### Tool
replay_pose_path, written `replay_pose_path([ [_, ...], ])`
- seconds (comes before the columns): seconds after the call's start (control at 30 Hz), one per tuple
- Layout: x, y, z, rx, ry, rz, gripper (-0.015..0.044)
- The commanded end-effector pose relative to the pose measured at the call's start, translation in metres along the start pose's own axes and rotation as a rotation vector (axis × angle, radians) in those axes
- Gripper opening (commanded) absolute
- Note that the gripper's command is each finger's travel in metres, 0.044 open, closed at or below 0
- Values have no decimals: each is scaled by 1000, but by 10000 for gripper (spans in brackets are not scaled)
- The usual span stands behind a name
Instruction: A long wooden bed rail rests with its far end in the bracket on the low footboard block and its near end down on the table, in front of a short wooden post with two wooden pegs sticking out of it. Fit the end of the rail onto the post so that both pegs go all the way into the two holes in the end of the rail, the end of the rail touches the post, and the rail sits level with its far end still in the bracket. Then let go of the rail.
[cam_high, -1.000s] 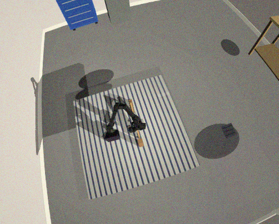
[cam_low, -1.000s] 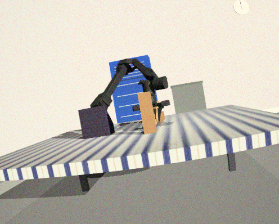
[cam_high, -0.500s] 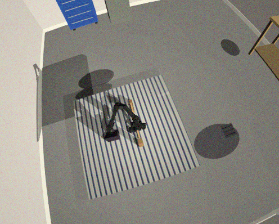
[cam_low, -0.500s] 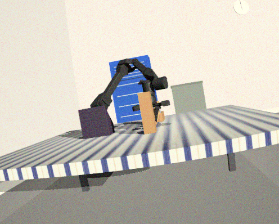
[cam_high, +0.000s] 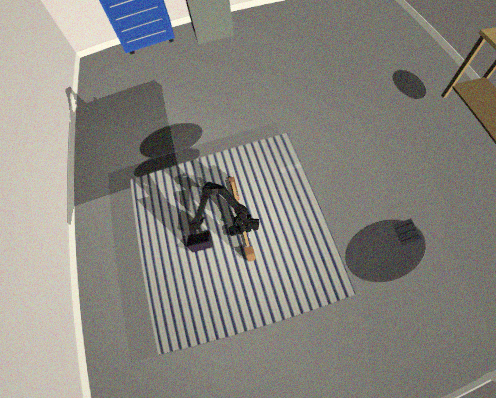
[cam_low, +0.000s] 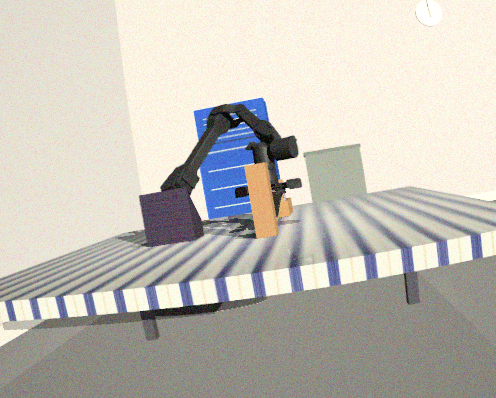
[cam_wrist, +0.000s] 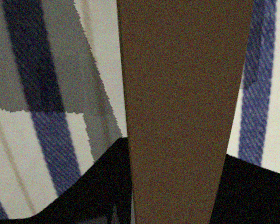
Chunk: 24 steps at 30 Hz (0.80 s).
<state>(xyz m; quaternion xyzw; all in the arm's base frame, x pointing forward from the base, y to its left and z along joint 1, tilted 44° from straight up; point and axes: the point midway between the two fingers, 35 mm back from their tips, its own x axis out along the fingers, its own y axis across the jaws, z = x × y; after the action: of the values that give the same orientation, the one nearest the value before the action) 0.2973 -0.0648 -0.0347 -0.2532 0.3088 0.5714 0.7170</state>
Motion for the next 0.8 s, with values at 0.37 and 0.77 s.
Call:
replay_pose_path([
  [0.37,-9,-4,0,-2,-3,-6,0],
  [0.77,-15,-5,0,-2,-3,-6,0],
])
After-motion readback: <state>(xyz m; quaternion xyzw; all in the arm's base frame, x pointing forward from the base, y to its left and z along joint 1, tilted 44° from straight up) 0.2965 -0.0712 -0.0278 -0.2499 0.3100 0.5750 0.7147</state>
